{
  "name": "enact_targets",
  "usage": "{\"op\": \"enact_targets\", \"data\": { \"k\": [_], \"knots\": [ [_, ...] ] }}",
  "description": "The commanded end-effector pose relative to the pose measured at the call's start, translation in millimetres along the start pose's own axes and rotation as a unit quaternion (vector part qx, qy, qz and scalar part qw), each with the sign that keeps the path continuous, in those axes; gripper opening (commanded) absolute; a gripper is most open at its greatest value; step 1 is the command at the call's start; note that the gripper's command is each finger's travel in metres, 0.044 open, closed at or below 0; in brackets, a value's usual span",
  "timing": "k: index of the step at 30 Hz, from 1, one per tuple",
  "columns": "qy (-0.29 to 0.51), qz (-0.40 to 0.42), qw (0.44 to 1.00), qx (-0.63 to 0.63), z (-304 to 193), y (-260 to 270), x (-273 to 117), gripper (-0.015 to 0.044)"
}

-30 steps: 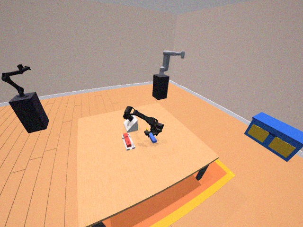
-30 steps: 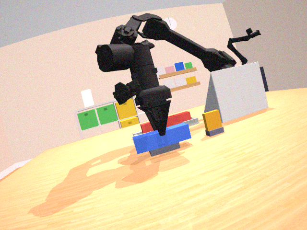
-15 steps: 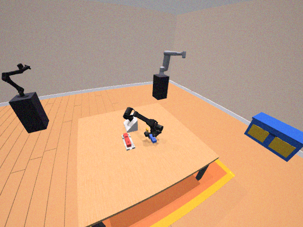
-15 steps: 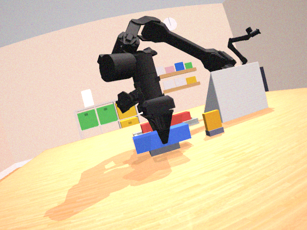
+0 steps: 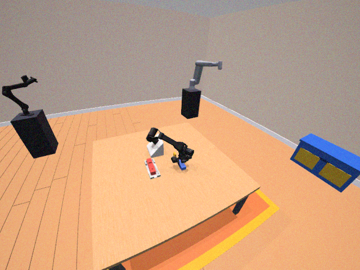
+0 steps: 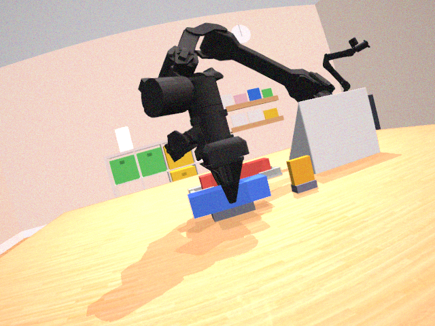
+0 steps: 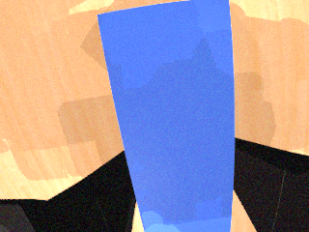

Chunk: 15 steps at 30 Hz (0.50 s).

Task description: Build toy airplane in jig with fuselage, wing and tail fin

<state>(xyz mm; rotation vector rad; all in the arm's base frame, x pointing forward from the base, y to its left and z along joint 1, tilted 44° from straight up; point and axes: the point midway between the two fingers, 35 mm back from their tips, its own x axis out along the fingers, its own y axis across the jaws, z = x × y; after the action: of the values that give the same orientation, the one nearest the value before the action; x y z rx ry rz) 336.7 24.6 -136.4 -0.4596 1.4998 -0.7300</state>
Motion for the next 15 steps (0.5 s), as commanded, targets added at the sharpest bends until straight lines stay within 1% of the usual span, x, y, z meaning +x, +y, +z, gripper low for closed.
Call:
{"op": "enact_targets", "data": {
  "k": [1, 2, 15],
  "knots": [
    [0.0, -0.001, 1.0, -0.004, 0.6, 0.1, -3.3, 0.0026],
    [0.001, -0.001, 1.0, -0.005, 0.8, 0.2, -6.0, 0.0],
    [0.003, 0.002, 1.0, -0.008, 4.2, 2.6, -44.7, 0.0]
  ]
}}
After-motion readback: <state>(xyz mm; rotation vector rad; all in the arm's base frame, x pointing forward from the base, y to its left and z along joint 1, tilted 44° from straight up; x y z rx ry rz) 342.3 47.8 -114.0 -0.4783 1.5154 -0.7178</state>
